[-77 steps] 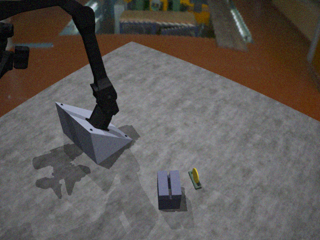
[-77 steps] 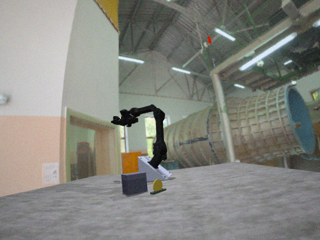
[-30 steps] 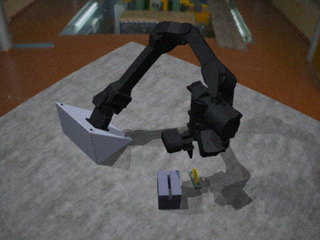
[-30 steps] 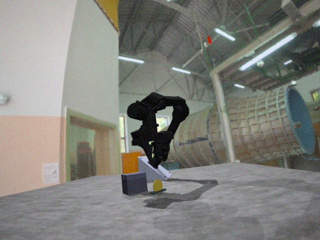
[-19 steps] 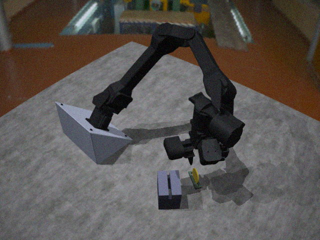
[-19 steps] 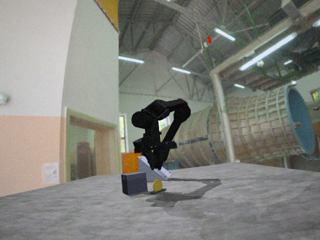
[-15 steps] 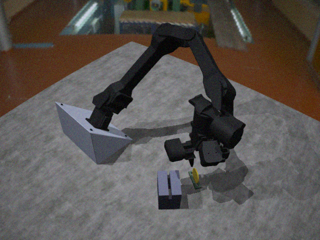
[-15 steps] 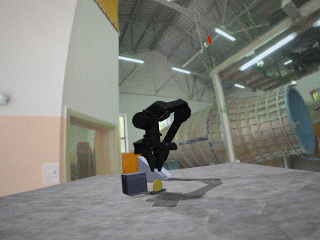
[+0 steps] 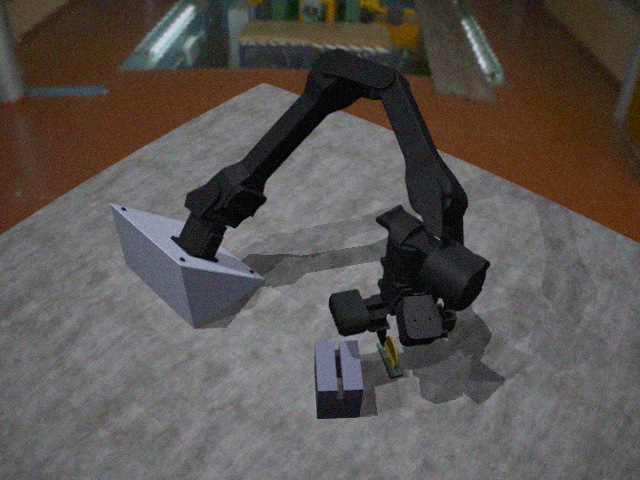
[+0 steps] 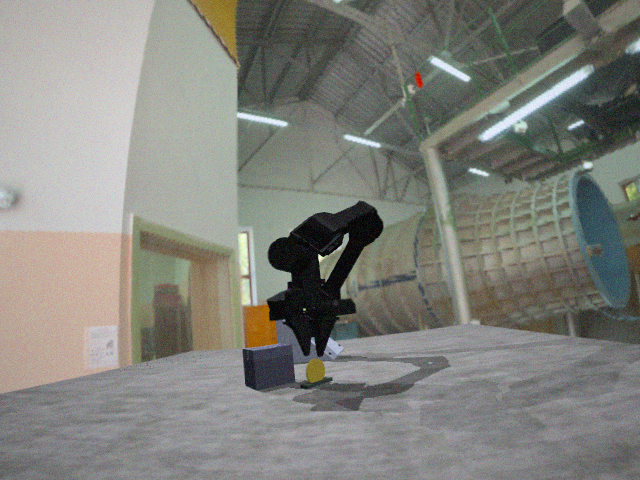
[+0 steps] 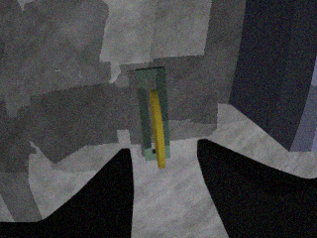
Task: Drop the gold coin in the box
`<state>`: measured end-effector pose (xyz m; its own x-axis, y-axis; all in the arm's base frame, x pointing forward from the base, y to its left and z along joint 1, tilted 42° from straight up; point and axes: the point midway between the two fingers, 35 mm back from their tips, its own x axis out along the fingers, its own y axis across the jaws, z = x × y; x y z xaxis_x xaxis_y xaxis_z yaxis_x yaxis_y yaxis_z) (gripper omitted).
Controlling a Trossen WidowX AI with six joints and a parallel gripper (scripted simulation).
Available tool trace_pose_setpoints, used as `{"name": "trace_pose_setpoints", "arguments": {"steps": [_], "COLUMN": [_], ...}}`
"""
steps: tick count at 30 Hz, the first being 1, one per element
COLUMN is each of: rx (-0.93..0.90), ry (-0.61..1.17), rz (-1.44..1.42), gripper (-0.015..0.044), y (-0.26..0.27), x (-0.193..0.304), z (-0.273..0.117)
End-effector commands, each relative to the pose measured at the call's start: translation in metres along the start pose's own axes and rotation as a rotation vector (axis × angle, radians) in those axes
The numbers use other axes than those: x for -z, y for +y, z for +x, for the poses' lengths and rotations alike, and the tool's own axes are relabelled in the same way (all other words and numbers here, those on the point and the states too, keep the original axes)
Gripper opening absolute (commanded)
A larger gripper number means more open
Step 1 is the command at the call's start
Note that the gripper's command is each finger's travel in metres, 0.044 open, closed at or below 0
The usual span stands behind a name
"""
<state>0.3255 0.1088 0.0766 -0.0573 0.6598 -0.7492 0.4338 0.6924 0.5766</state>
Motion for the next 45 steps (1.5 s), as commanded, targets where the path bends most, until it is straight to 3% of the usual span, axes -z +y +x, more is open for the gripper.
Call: {"name": "trace_pose_setpoints", "arguments": {"steps": [1, 25, 31, 45], "rx": [-0.004, -0.006, -0.006, -0.006], "ry": [0.004, 0.005, 0.005, 0.004], "rz": [0.006, 0.006, 0.006, 0.006], "gripper": [0.0161, 0.0161, 0.0003, 0.0], "y": [0.0, 0.001, 0.001, 0.001], "x": [0.0, 0.001, 0.001, 0.001], "z": [0.008, 0.044, 0.044, 0.04]}}
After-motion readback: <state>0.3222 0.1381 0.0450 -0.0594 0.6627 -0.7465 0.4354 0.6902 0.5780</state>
